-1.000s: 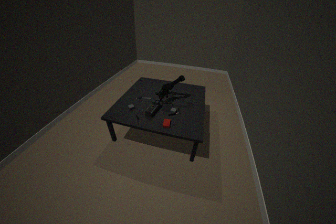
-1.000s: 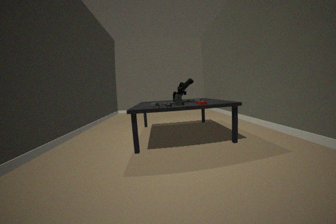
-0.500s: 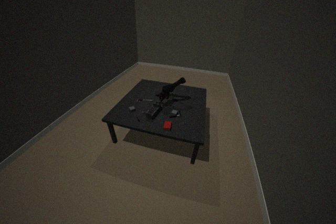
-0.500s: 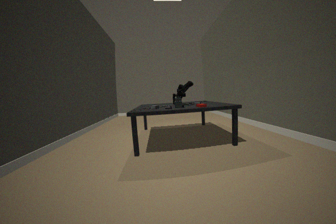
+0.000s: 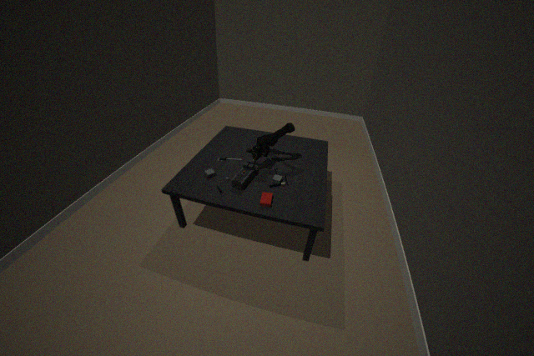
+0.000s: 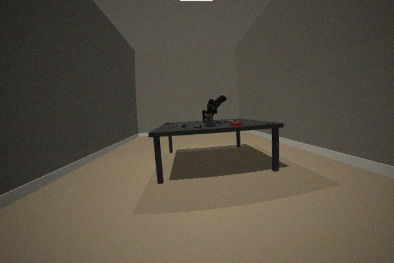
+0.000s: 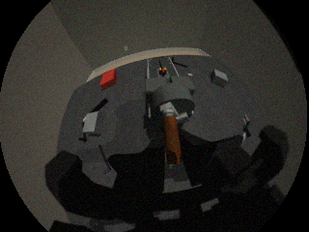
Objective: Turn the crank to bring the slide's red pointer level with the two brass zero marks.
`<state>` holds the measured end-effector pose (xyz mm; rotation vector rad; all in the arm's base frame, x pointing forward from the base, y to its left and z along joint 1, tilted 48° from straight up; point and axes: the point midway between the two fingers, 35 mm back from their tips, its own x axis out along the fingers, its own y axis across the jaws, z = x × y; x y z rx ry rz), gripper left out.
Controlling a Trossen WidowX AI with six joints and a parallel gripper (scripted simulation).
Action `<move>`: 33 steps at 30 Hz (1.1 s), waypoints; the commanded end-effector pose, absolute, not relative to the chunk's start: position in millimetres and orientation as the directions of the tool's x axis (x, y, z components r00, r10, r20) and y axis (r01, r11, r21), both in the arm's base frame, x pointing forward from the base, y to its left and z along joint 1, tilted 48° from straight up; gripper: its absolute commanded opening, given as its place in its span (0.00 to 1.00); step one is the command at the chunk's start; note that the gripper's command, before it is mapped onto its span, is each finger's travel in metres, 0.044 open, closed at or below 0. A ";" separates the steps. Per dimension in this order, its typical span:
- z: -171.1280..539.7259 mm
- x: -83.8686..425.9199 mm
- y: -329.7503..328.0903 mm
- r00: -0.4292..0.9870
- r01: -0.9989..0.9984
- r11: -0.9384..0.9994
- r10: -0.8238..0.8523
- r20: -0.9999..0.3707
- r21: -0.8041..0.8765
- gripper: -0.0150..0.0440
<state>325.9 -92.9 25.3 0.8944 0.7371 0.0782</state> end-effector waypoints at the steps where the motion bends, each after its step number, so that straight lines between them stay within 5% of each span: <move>1: 22.3 323.0 -101.3 0.758 0.253 0.639 0.335 -0.559 0.726 0.25; 33: 10.9 319.5 -109.5 0.758 0.253 0.640 0.334 -0.559 0.726 0.25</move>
